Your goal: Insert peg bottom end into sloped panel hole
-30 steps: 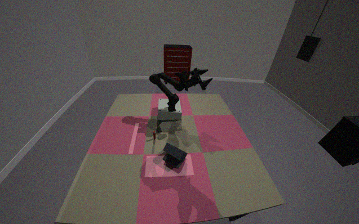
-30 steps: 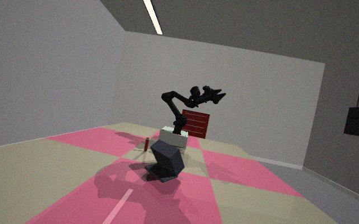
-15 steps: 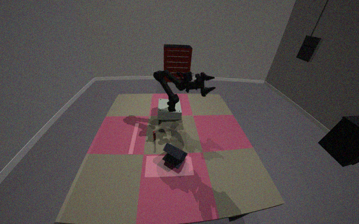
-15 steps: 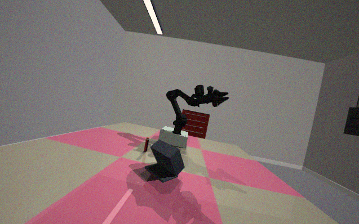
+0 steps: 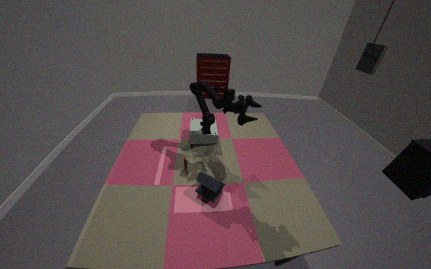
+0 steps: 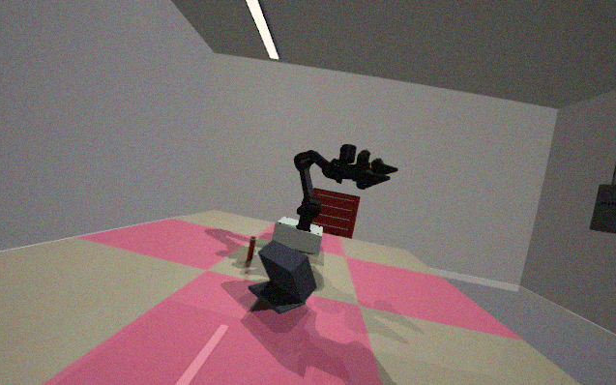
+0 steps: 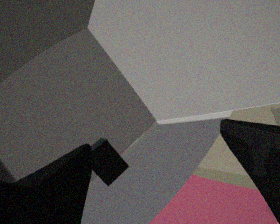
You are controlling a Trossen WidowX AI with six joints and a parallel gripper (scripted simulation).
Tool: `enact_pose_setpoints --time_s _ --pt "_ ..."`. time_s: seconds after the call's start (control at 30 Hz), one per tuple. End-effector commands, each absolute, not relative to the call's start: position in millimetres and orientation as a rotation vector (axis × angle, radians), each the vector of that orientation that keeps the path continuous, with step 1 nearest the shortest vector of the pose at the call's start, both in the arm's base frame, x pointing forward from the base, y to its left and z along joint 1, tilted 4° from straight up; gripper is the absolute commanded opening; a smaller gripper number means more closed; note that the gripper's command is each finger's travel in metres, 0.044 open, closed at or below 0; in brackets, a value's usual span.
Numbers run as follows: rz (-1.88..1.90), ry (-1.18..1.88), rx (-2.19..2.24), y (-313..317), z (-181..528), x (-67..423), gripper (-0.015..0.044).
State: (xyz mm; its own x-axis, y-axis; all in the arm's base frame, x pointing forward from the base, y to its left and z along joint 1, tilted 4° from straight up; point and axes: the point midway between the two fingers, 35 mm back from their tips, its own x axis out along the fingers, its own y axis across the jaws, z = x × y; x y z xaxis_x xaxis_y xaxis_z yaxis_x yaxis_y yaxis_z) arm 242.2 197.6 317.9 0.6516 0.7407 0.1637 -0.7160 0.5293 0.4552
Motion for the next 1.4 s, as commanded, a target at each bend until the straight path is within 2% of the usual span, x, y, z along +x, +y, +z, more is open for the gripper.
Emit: enact_pose_setpoints --time_s 0.0,0.73,1.37 --pt "0.803 0.088 0.489 189.8 308.2 258.4 0.0440" --pt "0.415 0.341 0.337 114.7 243.3 339.8 0.0440" --pt "0.121 0.602 0.256 25.5 183.5 371.2 0.0440"
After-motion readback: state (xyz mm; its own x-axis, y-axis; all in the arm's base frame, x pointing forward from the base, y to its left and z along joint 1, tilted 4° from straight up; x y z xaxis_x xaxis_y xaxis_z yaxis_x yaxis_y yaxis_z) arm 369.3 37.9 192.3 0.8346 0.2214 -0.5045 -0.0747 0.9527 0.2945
